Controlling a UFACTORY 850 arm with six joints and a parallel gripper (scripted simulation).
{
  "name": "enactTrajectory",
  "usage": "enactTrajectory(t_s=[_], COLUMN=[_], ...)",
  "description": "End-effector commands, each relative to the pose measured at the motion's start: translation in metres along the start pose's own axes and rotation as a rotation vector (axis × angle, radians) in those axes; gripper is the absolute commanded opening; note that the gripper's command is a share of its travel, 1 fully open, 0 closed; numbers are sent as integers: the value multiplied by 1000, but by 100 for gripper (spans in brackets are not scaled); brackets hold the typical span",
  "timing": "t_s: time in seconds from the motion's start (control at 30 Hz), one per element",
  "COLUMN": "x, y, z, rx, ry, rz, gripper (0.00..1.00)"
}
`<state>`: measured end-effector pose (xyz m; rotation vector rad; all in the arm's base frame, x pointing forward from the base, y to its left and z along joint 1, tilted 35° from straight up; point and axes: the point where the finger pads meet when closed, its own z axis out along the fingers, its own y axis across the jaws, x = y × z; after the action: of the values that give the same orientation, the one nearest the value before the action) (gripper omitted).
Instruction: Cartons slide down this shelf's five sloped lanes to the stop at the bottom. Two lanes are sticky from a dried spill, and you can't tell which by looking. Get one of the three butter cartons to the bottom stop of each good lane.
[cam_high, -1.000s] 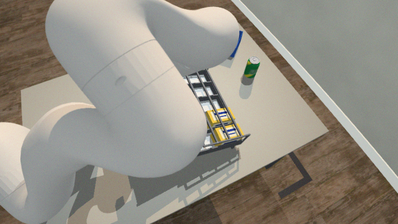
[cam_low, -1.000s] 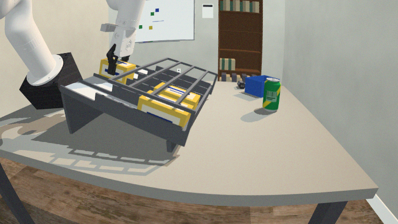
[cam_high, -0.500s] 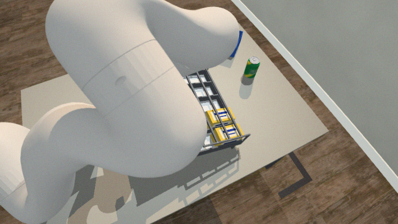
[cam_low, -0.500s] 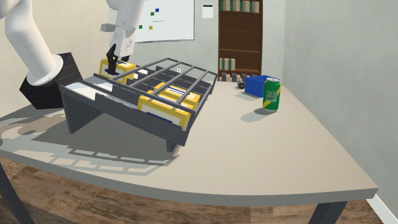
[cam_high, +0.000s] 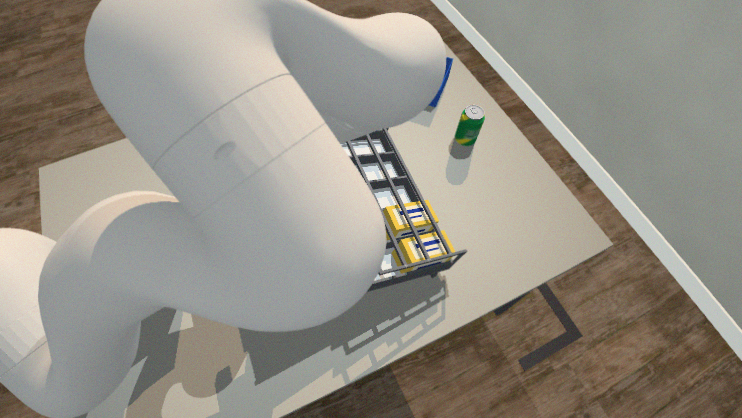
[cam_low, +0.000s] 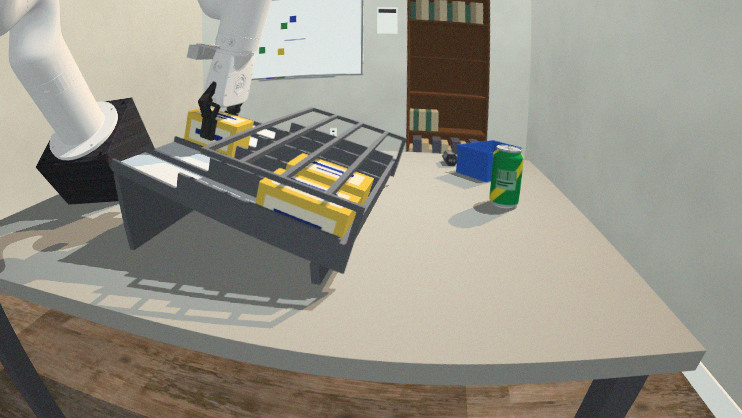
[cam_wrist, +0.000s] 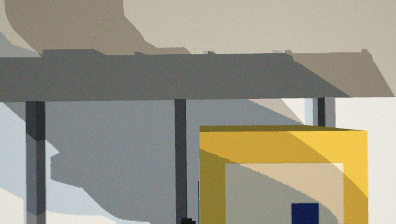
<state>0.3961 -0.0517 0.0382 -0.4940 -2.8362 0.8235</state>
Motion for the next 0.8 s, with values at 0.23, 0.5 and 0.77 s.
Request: enactTrajectory(t_s=[0.23, 0.5, 0.77], x=[0, 0, 0], y=[0, 0, 0], z=[-1, -1, -1], rx=[-1, -1, -1], ry=[-1, -1, -1], rz=[0, 0, 0], gripper=[81, 81, 83])
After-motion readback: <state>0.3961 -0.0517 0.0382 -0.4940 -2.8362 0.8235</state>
